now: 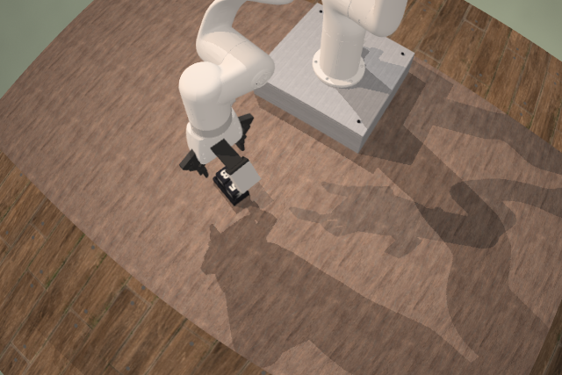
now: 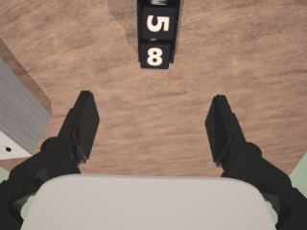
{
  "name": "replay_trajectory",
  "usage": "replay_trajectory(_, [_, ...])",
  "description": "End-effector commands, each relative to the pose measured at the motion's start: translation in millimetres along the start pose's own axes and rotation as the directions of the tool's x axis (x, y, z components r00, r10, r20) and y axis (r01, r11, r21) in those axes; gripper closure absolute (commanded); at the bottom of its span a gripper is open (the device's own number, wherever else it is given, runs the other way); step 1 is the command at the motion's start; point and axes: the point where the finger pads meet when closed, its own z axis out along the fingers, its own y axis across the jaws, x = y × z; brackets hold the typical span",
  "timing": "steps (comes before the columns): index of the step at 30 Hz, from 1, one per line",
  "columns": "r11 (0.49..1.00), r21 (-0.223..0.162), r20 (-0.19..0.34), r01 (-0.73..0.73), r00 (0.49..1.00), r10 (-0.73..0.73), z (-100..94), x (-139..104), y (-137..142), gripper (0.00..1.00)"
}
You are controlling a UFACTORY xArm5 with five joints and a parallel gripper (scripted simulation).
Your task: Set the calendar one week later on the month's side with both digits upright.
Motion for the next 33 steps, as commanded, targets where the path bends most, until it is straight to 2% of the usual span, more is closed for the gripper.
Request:
replay_trajectory(1, [1.000, -0.003, 0.000, 0.000, 1.000, 0.000, -3.3, 0.1, 1.3, 0.00])
replay_trajectory(7, [1.000, -0.003, 0.000, 0.000, 1.000, 0.000, -12.1, 0.1, 1.3, 0.00])
replay_trajectory(21, [1.000, -0.003, 0.000, 0.000, 1.000, 0.000, -63.9, -0.1, 1.1, 0.00])
replay_trajectory(33, [1.000, -0.003, 0.000, 0.000, 1.000, 0.000, -70.0, -0.1, 1.0, 0.00])
